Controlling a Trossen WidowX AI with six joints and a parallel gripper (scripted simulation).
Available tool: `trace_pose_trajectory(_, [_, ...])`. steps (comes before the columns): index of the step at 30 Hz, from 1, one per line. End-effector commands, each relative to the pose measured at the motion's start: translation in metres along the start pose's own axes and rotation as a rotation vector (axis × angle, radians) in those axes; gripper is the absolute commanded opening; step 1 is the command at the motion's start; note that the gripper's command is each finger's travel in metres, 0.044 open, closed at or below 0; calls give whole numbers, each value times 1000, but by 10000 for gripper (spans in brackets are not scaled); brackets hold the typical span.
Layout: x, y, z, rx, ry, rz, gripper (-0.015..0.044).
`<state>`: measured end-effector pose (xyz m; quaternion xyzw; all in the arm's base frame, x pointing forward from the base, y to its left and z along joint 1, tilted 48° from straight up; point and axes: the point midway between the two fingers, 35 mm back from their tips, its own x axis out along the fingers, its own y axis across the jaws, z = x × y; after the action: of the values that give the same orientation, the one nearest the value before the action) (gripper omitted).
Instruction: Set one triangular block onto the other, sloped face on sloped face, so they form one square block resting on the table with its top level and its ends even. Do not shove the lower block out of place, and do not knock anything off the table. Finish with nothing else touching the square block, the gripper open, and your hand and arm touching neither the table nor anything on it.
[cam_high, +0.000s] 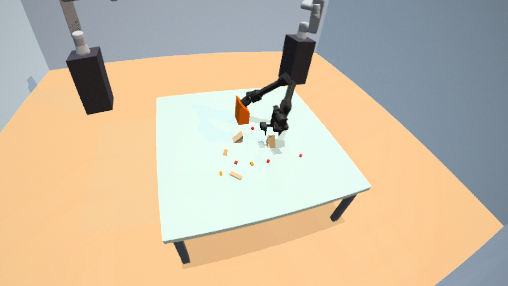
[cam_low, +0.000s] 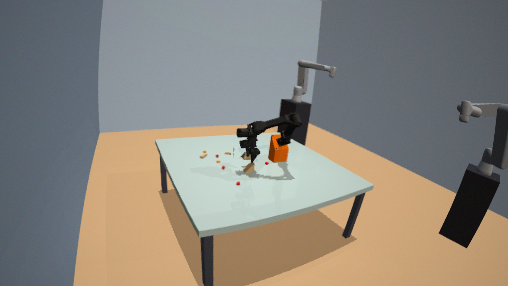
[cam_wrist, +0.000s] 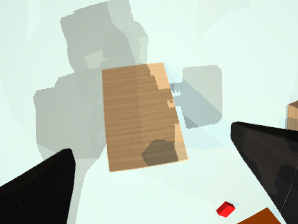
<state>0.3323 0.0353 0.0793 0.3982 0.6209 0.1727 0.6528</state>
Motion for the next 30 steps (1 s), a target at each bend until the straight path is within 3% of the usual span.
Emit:
trace_pose_trajectory(1, [9, -2, 0, 13, 8, 1, 440])
trace_pose_trajectory(30, [56, 1, -2, 13, 8, 5, 440])
